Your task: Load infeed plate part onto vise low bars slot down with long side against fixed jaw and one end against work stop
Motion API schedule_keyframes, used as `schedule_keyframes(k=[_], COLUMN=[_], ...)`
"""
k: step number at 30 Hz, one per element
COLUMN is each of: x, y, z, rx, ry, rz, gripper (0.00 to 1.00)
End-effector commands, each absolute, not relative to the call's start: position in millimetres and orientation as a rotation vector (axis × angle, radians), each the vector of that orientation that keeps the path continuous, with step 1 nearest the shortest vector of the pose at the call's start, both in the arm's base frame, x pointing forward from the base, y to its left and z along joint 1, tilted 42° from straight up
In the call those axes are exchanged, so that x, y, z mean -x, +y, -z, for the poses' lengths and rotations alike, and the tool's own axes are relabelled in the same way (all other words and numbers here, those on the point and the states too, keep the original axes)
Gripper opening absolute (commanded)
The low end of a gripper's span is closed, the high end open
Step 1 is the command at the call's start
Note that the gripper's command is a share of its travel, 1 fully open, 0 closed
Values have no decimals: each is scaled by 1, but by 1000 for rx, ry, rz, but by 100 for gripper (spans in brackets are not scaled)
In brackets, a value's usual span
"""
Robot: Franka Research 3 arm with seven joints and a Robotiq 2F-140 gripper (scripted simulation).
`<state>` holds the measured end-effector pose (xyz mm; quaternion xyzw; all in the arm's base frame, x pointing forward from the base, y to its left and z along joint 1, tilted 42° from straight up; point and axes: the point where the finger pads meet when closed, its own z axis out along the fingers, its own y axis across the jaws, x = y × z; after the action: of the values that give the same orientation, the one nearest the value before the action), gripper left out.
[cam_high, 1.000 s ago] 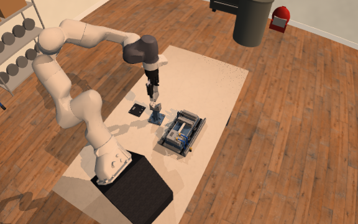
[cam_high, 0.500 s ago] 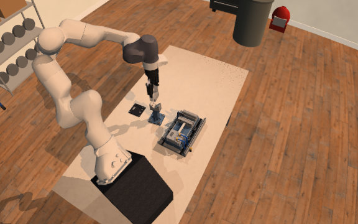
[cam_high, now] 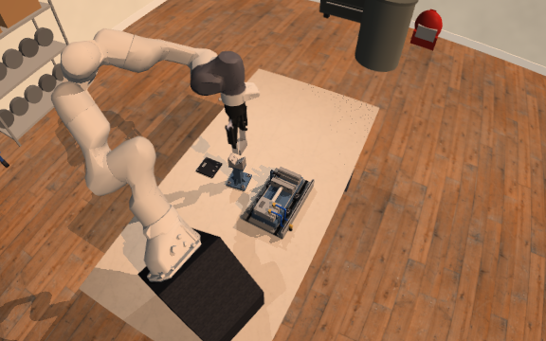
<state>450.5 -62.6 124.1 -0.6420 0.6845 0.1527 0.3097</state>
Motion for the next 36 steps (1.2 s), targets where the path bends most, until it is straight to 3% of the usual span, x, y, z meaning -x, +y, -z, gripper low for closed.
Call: schedule_keyframes(k=[1,36], x=[-453,-473], y=[-66,-147], z=[-125,-73], rx=[1635,955], ry=[1863,2441], rz=[-431,-681], gripper=[0,0])
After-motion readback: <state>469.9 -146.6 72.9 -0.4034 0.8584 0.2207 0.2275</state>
